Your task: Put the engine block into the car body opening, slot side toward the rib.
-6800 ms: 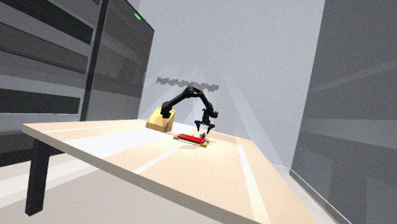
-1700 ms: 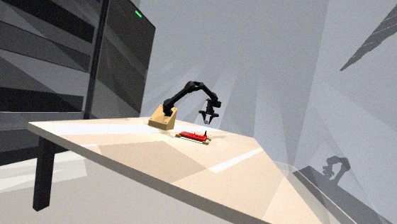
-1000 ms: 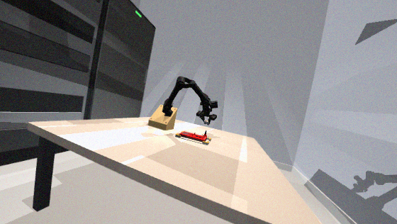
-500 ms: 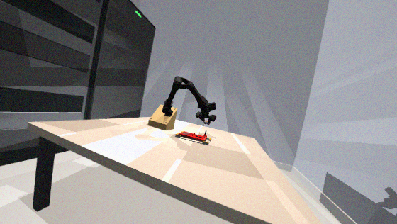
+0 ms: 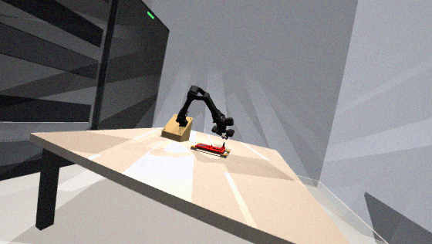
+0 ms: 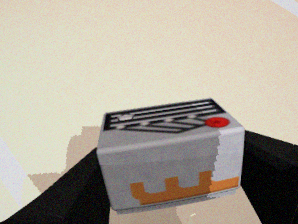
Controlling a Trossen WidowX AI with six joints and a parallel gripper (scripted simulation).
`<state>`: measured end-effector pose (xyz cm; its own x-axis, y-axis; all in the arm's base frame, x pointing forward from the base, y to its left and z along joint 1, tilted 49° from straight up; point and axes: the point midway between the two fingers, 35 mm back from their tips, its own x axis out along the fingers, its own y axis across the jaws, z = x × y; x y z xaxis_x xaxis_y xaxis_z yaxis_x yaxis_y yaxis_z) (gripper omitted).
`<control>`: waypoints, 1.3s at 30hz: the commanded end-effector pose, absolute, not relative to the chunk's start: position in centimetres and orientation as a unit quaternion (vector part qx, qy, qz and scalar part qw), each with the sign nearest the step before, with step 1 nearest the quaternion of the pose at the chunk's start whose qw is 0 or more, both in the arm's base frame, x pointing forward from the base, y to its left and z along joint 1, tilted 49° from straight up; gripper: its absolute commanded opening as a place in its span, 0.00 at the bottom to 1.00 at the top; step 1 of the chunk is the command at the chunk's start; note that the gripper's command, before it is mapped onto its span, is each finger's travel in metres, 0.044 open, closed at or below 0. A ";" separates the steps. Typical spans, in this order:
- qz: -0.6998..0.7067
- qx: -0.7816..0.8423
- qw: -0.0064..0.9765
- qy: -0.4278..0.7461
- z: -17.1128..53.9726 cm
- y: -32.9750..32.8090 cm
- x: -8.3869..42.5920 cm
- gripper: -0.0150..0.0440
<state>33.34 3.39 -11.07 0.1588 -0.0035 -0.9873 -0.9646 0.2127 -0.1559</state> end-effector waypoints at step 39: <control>0.411 -0.476 0.588 0.509 -16.1 -1.9 32.3 0.25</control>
<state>32.64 -1.23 -15.60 0.1551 0.0049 -0.9879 -0.9698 0.1914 -0.1513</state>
